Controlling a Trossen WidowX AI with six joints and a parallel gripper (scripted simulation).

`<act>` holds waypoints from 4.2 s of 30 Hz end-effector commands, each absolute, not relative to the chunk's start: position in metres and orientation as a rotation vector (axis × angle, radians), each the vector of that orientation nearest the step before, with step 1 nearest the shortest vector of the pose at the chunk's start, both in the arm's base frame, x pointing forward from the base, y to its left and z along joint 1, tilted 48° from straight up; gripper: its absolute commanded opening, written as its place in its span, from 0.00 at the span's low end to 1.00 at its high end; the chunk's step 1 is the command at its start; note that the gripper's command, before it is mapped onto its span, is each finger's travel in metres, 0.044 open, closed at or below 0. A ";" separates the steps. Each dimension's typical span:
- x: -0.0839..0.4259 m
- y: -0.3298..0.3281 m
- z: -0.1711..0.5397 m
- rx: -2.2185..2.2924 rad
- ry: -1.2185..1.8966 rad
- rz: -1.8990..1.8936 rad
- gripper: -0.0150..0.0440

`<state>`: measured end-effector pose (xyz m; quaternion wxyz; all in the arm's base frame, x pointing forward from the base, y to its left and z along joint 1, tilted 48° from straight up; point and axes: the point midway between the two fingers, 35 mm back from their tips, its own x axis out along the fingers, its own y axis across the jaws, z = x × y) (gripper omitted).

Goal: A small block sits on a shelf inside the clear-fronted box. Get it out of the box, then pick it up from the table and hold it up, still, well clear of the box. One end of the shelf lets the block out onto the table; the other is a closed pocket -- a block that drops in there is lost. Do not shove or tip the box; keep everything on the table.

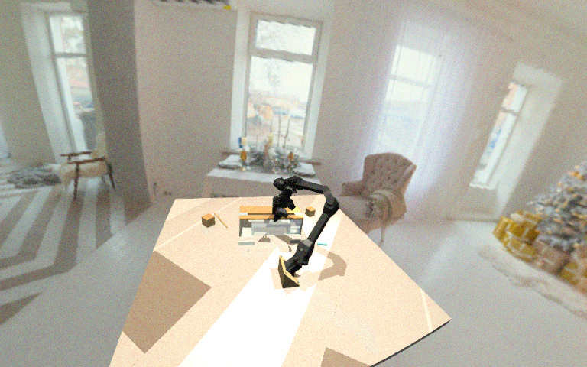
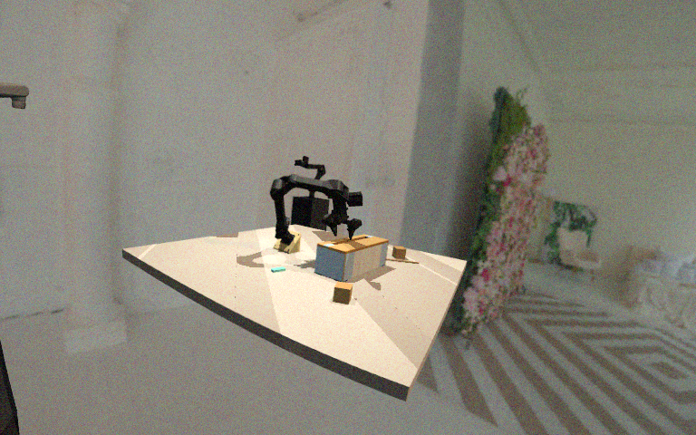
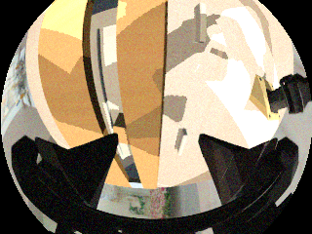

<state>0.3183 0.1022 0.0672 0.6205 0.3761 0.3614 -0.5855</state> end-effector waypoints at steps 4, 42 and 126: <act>0.318 0.091 0.058 0.855 0.830 -1.351 0.93; 0.318 0.081 0.021 0.857 0.833 -1.346 0.93; 0.318 0.134 -0.035 0.861 0.835 -1.344 0.93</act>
